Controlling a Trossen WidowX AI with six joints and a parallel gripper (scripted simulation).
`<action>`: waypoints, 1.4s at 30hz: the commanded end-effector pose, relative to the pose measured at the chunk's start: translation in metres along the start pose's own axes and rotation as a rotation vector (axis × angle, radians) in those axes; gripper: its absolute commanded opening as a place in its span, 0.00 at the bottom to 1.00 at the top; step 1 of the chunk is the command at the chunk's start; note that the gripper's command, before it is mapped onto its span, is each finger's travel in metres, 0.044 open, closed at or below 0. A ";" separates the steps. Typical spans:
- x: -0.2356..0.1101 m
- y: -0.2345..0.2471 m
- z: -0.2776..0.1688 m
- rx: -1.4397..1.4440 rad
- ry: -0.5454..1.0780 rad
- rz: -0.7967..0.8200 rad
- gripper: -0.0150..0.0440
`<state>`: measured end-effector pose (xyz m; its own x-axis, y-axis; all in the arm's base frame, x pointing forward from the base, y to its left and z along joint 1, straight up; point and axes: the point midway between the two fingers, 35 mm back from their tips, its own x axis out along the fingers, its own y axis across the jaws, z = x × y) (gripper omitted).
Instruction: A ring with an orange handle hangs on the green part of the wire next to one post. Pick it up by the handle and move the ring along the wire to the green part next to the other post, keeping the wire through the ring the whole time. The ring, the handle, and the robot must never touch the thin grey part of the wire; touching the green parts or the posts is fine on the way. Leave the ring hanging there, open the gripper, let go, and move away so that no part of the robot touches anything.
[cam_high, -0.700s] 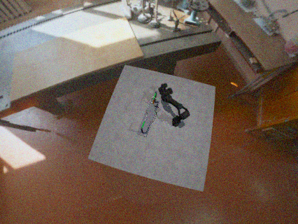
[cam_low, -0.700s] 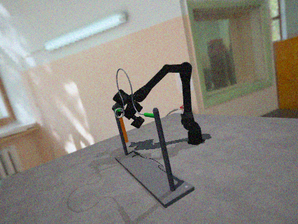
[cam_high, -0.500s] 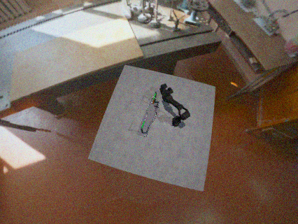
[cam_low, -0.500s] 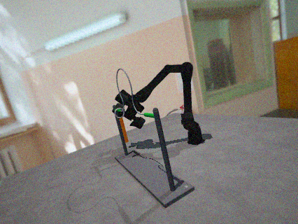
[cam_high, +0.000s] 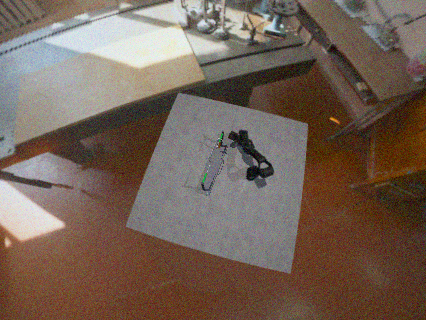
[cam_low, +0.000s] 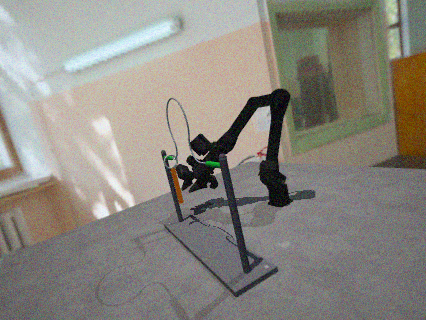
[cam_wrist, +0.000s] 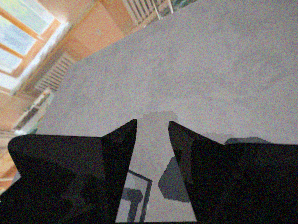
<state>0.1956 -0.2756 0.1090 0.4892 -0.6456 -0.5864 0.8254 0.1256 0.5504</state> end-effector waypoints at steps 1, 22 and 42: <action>-0.015 -0.003 -0.031 -0.272 0.086 0.220 0.53; -0.092 0.003 -0.120 -1.018 -0.076 0.899 0.53; -0.089 0.062 -0.107 -1.028 -0.134 0.907 0.53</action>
<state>0.2209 -0.1288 0.1205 0.9781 -0.0910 -0.1870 0.0902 0.9958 -0.0128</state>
